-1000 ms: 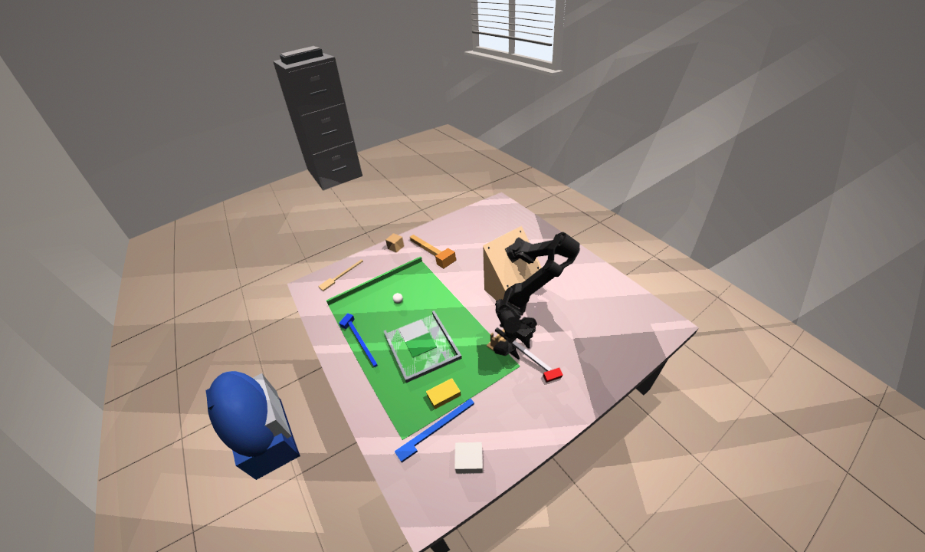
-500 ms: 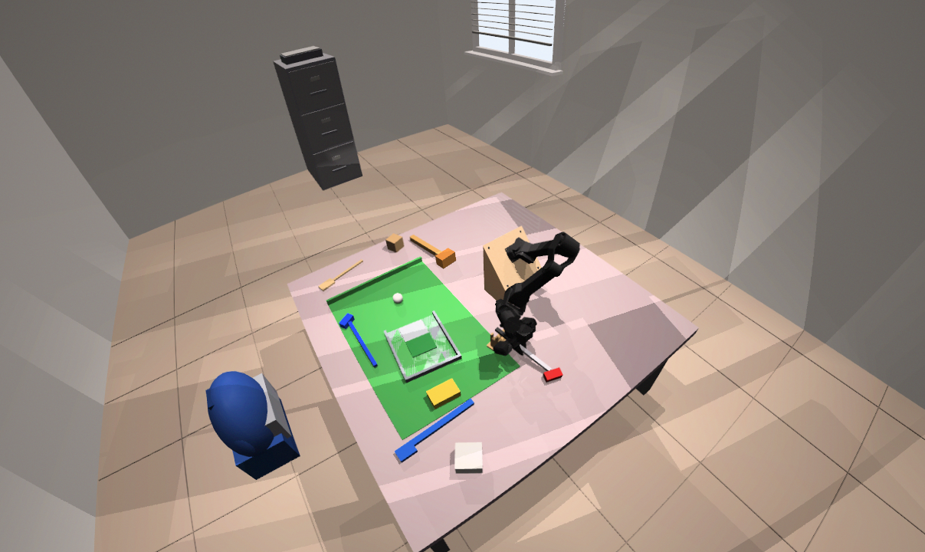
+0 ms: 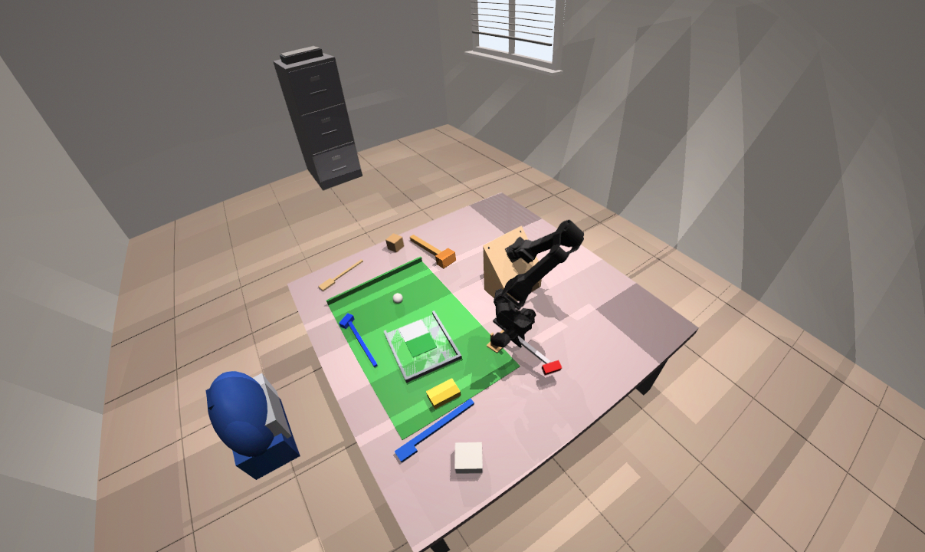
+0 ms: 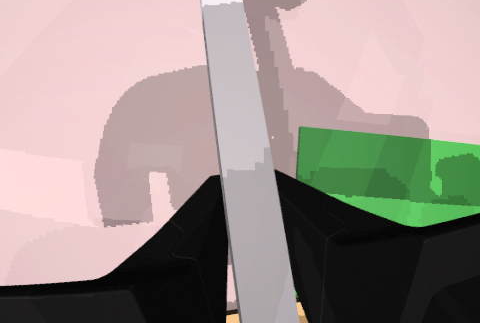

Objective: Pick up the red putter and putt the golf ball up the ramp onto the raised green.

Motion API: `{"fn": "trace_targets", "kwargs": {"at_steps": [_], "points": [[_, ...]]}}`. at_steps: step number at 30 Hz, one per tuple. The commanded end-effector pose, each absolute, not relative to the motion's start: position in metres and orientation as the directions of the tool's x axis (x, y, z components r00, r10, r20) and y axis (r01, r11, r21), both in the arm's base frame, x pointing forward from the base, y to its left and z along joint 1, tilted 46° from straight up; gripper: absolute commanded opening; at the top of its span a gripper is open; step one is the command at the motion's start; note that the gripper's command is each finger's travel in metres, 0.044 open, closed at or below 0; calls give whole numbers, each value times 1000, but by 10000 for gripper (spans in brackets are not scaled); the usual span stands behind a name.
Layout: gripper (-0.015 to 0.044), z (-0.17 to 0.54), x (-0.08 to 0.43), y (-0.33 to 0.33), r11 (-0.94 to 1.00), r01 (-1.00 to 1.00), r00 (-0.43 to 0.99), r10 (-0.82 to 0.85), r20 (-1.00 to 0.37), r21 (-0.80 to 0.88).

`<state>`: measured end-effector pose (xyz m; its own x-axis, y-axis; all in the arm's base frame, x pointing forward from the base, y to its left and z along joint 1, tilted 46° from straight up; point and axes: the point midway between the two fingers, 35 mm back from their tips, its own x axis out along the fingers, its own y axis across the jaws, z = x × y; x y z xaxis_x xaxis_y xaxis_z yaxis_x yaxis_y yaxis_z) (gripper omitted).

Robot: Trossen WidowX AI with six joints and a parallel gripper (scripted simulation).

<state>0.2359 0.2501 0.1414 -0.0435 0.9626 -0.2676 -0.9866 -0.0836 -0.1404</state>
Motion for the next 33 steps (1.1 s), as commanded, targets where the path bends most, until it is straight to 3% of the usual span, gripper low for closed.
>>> {"fn": "trace_targets", "kwargs": {"at_steps": [1, 12, 23, 33], "points": [[0, 159, 235, 239, -86, -983, -43, 966, -256, -160], [0, 172, 233, 218, -65, -990, -31, 966, -258, -124], [0, 146, 288, 184, 137, -969, 67, 947, -315, 204], [0, 118, 330, 138, 322, -815, 151, 921, -359, 482]]}}
